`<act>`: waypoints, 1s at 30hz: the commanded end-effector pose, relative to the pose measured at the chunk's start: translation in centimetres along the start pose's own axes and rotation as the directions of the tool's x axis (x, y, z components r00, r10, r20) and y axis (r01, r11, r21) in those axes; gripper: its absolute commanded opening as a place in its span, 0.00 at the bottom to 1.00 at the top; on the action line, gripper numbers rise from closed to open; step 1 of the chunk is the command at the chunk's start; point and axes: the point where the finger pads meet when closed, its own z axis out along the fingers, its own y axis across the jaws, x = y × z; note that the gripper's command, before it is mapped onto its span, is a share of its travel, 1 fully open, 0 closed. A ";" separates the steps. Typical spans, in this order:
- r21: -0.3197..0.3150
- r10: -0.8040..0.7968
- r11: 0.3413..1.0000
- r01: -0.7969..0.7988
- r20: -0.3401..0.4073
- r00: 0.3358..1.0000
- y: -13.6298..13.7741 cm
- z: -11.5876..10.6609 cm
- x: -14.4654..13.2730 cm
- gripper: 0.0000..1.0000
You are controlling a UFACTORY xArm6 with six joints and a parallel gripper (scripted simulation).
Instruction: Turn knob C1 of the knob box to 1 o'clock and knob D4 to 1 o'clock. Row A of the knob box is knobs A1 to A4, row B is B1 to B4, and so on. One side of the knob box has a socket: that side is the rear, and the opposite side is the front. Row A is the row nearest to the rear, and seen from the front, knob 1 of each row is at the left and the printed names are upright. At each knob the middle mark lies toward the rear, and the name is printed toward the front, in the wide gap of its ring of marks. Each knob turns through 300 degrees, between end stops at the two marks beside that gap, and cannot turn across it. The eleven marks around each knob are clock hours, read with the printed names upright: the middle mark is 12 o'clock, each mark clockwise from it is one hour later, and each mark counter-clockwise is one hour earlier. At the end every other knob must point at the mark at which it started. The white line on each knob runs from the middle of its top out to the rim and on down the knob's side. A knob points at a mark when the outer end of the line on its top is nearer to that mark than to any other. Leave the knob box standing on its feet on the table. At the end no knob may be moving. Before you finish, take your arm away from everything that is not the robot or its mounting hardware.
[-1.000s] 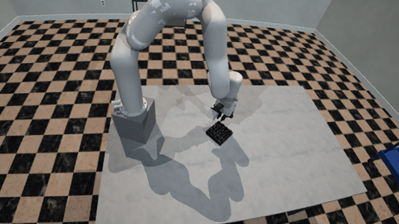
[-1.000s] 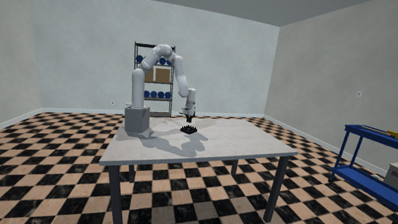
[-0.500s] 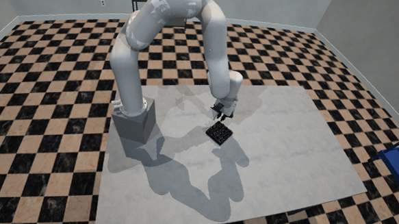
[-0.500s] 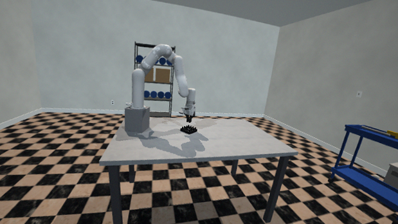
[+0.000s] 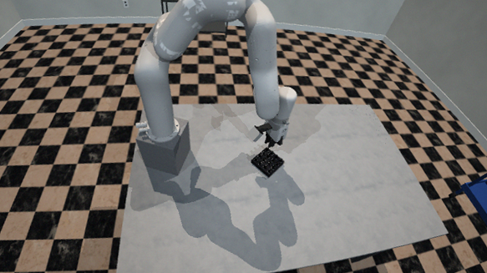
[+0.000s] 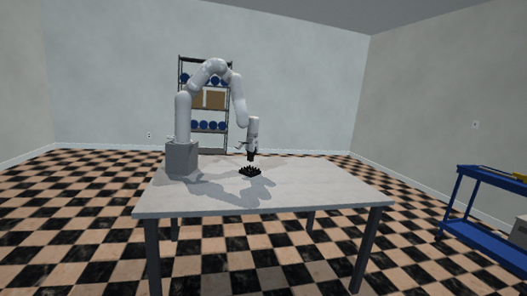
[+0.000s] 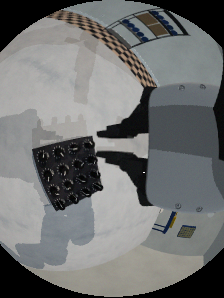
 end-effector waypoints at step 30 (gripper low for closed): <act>0.010 0.864 0.503 -0.864 0.011 0.503 -0.1 -1.2 -0.1 0.19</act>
